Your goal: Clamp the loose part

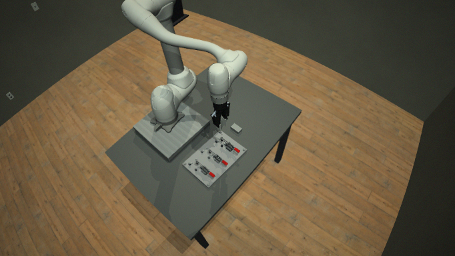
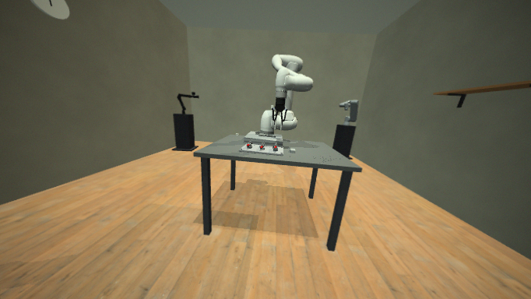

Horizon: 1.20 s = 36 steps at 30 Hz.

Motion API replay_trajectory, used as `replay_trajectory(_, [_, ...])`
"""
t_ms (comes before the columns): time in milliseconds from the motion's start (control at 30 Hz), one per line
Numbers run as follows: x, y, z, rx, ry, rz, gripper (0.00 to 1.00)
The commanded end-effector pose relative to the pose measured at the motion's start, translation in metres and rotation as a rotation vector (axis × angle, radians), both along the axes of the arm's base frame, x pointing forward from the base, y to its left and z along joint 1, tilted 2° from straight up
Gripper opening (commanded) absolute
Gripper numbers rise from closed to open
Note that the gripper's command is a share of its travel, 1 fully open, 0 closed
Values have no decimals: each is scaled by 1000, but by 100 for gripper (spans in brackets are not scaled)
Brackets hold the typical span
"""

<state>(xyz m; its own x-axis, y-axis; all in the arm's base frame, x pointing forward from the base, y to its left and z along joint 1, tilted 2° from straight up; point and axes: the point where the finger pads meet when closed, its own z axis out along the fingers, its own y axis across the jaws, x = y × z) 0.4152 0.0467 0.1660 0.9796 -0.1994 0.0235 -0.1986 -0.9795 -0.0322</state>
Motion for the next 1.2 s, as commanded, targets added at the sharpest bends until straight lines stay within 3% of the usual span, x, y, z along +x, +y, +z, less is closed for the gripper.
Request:
replay_trajectory(0, [13,-3,0,0,0,0,35])
replay_trajectory(333, [75,-16,2,0,0,0,35])
replay_trajectory(633, [107,-23,3,0,0,0,35])
replay_trajectory(1167, [114,-24,-1,0,0,0,35])
